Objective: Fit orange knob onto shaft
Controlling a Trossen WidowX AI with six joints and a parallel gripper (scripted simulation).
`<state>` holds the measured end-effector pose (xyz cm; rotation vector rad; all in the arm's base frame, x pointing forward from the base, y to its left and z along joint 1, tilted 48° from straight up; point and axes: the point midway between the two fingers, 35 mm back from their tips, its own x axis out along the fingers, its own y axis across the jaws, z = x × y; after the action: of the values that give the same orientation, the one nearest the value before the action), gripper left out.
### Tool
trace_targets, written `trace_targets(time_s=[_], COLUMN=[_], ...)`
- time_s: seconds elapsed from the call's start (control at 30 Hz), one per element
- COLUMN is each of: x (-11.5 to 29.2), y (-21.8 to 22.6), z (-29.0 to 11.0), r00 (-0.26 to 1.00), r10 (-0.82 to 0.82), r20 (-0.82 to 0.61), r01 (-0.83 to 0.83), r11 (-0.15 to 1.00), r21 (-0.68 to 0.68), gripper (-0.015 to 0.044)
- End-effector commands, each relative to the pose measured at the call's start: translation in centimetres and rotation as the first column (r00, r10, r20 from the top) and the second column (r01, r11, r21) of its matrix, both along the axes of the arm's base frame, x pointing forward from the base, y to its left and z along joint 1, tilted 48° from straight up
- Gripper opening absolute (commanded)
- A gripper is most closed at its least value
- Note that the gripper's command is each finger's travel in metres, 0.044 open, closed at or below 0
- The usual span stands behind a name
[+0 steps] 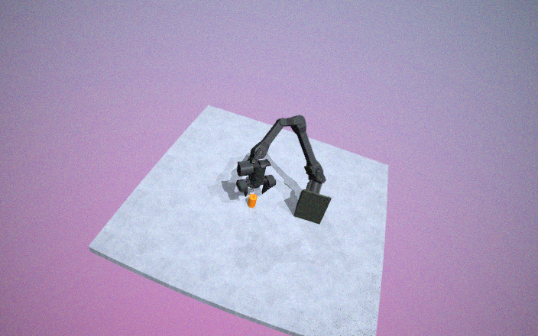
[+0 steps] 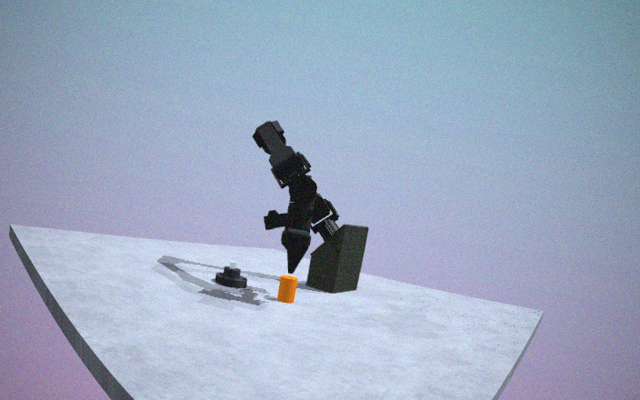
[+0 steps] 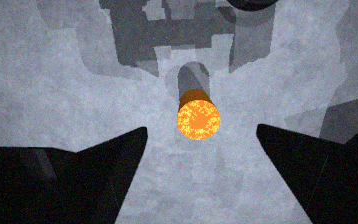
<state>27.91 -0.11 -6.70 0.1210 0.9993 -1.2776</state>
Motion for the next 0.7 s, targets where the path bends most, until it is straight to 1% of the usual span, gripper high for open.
trace_targets(time_s=[0.0, 0.67], x=[0.0, 0.0], y=[-0.4, -2.8], z=[-0.4, -2.6], r00=[1.0, 1.0], r10=[0.008, 0.008], r20=[-0.002, -0.005], r01=[-0.008, -0.008], r11=[1.0, 1.0], r21=[-0.003, -0.001], gripper=[0.044, 0.044])
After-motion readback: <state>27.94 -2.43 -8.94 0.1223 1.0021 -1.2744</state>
